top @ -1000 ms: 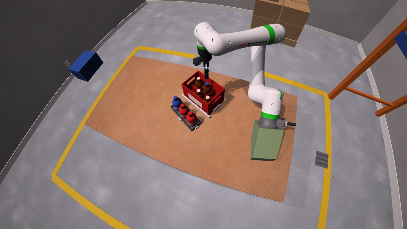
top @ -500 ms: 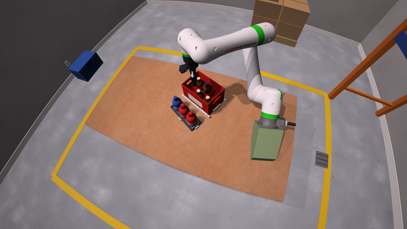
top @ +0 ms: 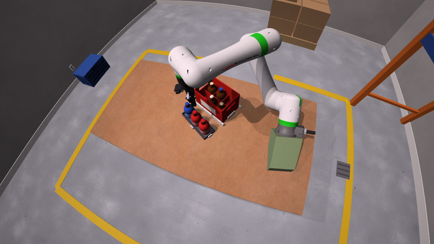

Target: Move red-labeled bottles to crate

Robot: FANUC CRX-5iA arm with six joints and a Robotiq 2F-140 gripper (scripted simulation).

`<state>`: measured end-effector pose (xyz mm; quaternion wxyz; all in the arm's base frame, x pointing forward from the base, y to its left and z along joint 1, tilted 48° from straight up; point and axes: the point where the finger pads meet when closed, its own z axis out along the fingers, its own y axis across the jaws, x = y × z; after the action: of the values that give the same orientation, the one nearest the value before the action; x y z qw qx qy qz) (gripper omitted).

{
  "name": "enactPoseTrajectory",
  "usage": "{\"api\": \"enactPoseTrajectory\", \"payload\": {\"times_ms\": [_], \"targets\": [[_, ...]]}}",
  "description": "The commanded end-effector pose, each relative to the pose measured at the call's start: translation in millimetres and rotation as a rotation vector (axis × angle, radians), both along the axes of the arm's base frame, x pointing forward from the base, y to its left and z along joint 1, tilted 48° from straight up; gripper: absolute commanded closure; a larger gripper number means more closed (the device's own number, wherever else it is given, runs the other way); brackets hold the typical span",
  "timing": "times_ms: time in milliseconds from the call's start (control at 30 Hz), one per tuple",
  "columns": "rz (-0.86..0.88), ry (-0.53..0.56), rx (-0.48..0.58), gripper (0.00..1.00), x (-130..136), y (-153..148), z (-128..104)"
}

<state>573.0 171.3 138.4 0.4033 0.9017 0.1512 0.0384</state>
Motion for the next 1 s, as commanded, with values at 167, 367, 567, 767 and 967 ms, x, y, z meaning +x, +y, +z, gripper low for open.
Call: {"api": "enactPoseTrajectory", "payload": {"times_ms": [167,367,567,767,967], "targets": [[-0.005,-0.004,0.000,0.56,5.5,8.3,-7.5],[-0.005,-0.004,0.000,0.56,5.5,8.3,-7.5],[-0.005,-0.004,0.000,0.56,5.5,8.3,-7.5],[-0.005,-0.004,0.000,0.56,5.5,8.3,-7.5],[-0.005,-0.004,0.000,0.56,5.5,8.3,-7.5]]}}
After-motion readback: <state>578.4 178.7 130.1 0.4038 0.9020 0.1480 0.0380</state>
